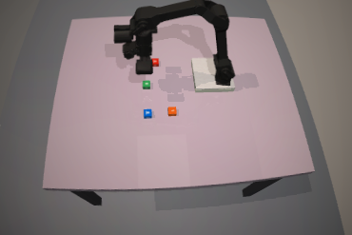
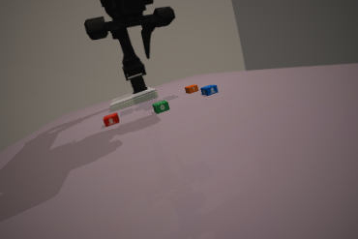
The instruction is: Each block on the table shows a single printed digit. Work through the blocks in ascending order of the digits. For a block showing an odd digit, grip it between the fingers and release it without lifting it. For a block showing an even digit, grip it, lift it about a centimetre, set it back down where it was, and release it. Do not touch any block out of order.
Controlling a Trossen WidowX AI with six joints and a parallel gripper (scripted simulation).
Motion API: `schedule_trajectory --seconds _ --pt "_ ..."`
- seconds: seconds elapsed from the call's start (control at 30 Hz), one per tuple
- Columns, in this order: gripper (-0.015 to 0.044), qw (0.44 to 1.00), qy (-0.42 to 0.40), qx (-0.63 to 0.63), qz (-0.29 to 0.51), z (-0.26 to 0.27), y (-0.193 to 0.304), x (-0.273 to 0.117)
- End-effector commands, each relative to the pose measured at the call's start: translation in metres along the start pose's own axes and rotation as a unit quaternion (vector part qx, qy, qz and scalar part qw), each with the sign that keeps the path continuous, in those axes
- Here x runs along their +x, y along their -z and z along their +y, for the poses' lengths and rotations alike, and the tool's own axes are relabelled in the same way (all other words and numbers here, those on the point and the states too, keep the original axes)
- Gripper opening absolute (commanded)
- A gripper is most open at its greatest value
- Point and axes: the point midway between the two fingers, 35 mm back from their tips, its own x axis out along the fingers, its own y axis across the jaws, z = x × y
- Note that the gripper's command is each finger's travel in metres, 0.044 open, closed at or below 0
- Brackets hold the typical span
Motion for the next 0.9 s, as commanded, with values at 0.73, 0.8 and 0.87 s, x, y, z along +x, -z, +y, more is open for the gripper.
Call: schedule_trajectory --seconds 0.73,0.8,0.87 --pt "0.0400 1.000 0.007 -0.002 0.002 -0.119 0.043 0.080" --pt "0.0400 1.000 0.007 -0.002 0.002 -0.119 0.042 0.081" --pt "0.0400 1.000 0.007 -0.002 0.002 -0.119 0.042 0.084"
